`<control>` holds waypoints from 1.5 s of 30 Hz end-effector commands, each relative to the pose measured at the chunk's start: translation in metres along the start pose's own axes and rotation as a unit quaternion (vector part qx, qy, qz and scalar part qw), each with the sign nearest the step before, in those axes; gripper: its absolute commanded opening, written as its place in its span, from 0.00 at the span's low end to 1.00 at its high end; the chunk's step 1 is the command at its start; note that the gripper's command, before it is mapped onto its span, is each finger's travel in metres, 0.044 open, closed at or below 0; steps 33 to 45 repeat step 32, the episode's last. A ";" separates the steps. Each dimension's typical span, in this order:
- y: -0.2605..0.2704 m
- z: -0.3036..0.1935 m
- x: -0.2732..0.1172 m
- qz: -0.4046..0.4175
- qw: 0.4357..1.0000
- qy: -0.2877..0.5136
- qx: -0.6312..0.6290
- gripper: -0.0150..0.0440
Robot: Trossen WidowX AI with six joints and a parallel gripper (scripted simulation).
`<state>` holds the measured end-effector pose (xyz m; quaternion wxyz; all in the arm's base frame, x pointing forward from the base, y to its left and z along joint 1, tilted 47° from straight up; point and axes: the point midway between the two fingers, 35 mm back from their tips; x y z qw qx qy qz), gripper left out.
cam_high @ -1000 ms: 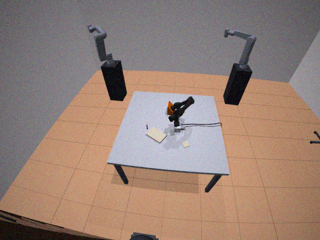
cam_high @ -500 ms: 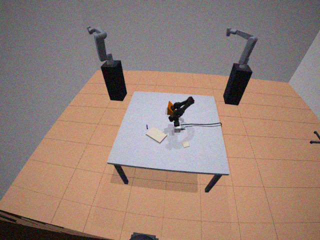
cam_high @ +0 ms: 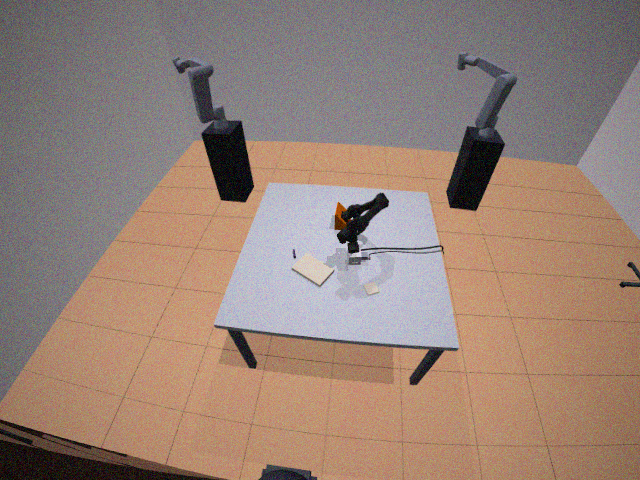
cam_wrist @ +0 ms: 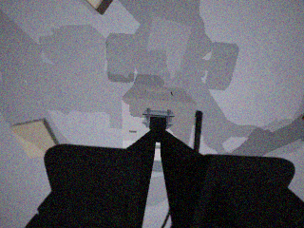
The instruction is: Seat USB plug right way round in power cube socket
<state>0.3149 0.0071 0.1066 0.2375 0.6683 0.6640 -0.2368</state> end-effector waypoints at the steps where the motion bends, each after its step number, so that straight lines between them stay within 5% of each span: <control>1: 0.000 0.000 0.000 0.000 1.000 0.000 0.000 0.34; 3: 0.000 0.000 0.000 0.000 1.000 0.000 0.000 0.42; 45: 0.000 -0.001 -0.011 0.000 1.000 0.000 0.000 0.42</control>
Point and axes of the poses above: the point midway between the two fingers, 35 mm back from their tips, its own x axis out along the fingers, its own y axis across the jaws, z = x × y, and after that the axes turned 13 degrees about x, right-handed
